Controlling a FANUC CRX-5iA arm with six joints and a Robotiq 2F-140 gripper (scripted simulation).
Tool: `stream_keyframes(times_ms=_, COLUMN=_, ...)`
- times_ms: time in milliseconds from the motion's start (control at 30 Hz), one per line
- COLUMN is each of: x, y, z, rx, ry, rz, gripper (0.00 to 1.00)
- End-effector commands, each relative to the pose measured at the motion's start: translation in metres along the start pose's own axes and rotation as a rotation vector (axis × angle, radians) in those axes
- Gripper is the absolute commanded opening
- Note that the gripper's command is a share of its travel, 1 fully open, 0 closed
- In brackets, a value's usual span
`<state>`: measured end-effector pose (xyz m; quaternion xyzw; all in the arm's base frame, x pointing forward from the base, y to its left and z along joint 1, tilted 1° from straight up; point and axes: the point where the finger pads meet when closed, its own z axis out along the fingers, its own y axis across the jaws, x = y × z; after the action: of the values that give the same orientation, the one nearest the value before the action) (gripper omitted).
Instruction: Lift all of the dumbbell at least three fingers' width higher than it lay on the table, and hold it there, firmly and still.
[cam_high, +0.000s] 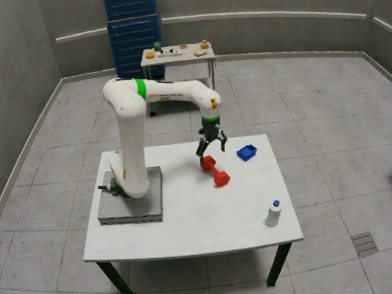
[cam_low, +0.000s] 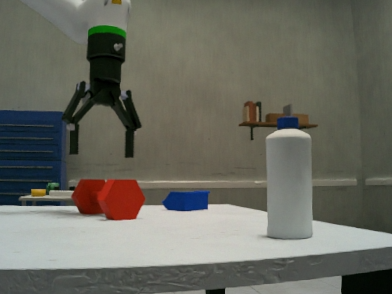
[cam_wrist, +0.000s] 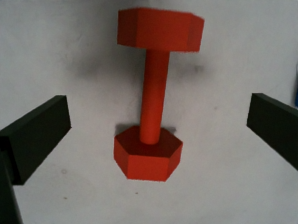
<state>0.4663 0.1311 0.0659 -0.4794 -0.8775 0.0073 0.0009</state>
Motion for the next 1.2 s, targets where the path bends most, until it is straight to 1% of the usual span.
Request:
stream_keyframes(times_ms=0, x=-0.016, y=-0.002, z=0.004, rx=-0.004, ry=0.002, rz=0.091, gripper=1.00)
stream_keyframes(times_ms=233, x=-0.016, y=-0.002, z=0.005, rx=-0.004, ry=0.002, rz=0.095, gripper=1.00)
stream_keyframes(times_ms=267, x=-0.016, y=-0.002, z=0.012, rx=-0.004, ry=0.002, rz=0.095, gripper=1.00)
stream_keyframes(times_ms=367, x=-0.016, y=-0.003, z=0.056, rx=-0.004, ry=0.002, rz=0.095, gripper=1.00)
stream_keyframes(times_ms=500, x=-0.016, y=-0.001, z=0.096, rx=-0.004, ry=0.002, rz=0.095, gripper=1.00)
stream_keyframes(times_ms=533, x=-0.016, y=-0.001, z=0.102, rx=-0.004, ry=0.002, rz=0.095, gripper=1.00)
stream_keyframes(times_ms=1167, x=-0.016, y=-0.001, z=0.104, rx=-0.005, ry=0.002, rz=0.095, gripper=1.00)
